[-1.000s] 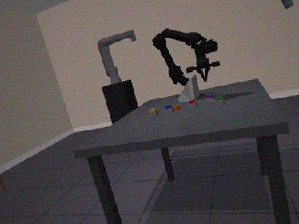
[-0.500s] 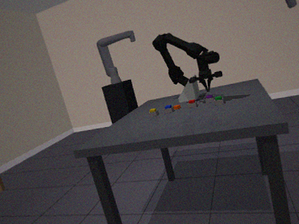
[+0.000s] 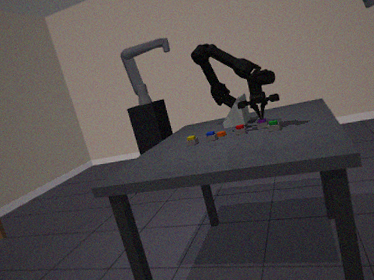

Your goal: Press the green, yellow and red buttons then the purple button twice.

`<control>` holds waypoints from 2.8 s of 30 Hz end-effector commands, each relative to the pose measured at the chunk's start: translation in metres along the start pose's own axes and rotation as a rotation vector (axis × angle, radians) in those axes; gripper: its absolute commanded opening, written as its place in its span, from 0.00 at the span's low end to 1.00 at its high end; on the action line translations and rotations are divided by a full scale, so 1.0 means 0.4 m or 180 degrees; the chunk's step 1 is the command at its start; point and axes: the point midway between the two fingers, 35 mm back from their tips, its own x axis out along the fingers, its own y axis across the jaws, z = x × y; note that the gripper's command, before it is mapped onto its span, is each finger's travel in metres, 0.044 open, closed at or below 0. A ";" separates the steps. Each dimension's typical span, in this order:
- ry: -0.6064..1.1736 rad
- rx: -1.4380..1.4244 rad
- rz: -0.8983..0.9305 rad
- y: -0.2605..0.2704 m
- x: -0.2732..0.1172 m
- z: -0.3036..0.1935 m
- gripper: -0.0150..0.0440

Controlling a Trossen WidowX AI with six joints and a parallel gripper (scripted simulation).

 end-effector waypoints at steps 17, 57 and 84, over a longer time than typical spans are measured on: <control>-0.0001 -0.0015 -0.0022 -0.004 0.024 -0.003 0.29; -0.0001 -0.0015 -0.0022 -0.004 0.024 -0.003 0.29; -0.0010 -0.0006 -0.0004 0.052 -0.115 0.047 0.51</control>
